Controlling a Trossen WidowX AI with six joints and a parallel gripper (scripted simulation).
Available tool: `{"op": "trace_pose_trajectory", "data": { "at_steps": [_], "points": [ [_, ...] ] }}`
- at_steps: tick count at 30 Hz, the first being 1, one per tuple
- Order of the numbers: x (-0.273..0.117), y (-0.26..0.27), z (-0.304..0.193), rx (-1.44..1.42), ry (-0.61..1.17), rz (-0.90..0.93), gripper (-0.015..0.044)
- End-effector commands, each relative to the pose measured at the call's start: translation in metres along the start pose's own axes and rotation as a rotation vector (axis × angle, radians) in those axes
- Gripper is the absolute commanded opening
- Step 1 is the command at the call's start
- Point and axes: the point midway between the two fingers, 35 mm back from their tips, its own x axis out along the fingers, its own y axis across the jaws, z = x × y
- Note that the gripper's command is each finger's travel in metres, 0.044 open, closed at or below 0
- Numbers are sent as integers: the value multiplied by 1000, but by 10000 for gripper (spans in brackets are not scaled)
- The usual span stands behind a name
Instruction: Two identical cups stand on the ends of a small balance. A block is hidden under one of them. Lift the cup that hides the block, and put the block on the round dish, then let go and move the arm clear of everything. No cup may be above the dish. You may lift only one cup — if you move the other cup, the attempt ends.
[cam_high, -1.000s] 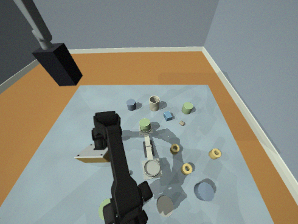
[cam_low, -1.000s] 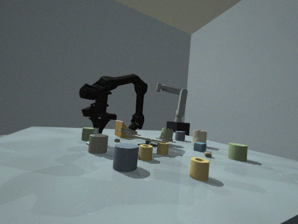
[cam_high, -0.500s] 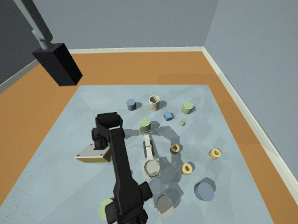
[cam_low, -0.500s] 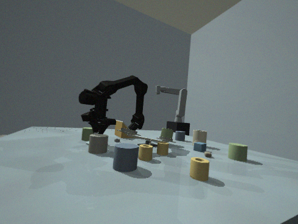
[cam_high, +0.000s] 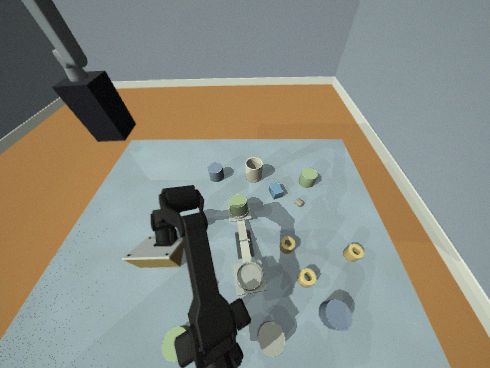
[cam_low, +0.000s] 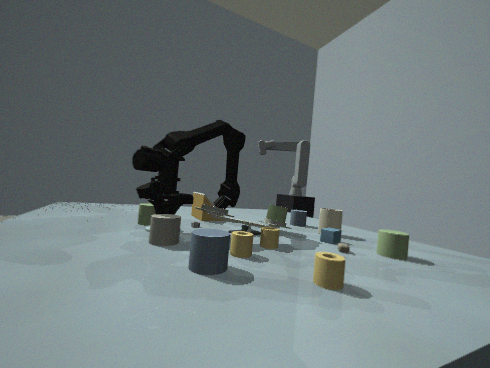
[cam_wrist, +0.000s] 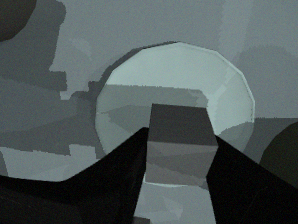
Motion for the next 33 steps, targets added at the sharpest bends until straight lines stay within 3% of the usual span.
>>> {"op": "trace_pose_trajectory", "data": {
  "at_steps": [1,12,17,24,30,33],
  "points": [
    [0,0,0,-1,-1,0,157],
    [-2,0,3,6,-12,-4,440],
    [-20,-2,17,50,-81,-22,440],
    [-55,-1,0,11,3,2,440],
    [-60,-1,0,10,7,4,440],
    [-91,-4,-1,21,3,7,440]
  ]
}}
